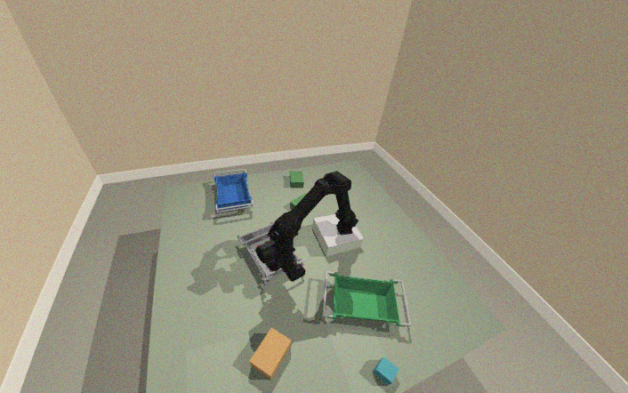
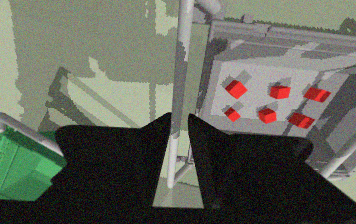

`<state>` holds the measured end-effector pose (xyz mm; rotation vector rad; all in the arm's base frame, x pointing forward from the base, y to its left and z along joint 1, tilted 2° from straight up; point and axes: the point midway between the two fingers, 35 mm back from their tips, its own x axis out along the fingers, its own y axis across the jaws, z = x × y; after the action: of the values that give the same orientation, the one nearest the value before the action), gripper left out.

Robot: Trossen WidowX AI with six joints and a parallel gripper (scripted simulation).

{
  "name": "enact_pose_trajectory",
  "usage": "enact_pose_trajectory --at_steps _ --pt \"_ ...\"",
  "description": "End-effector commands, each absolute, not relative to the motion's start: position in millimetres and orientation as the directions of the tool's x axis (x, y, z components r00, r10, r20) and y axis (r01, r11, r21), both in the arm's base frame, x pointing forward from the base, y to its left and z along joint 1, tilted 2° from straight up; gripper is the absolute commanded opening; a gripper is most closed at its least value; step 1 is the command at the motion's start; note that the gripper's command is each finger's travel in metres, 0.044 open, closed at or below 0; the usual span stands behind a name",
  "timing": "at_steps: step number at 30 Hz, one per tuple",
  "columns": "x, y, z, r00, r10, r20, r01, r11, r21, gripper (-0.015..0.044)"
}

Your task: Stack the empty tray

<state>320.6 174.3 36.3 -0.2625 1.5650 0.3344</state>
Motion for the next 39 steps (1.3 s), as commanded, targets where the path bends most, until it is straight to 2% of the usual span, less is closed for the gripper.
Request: enact_pose_trajectory --at_steps 1,14,25,39 --pt "331.8 154.4 37.2 -0.004 0.016 -1.0 -0.351 0.936 0.016 0.0085" --pt "343.7 122.4 15.4 -0.003 0.013 -1.0 -0.351 0.936 0.013 0.0085" --pt "344.9 127.0 62.5 -0.003 0.013 -1.0 -0.351 0.936 0.014 0.0085" --pt "344.5 125.5 55.4 -0.006 0.009 -1.0 -0.353 0.936 0.01 0.0085"
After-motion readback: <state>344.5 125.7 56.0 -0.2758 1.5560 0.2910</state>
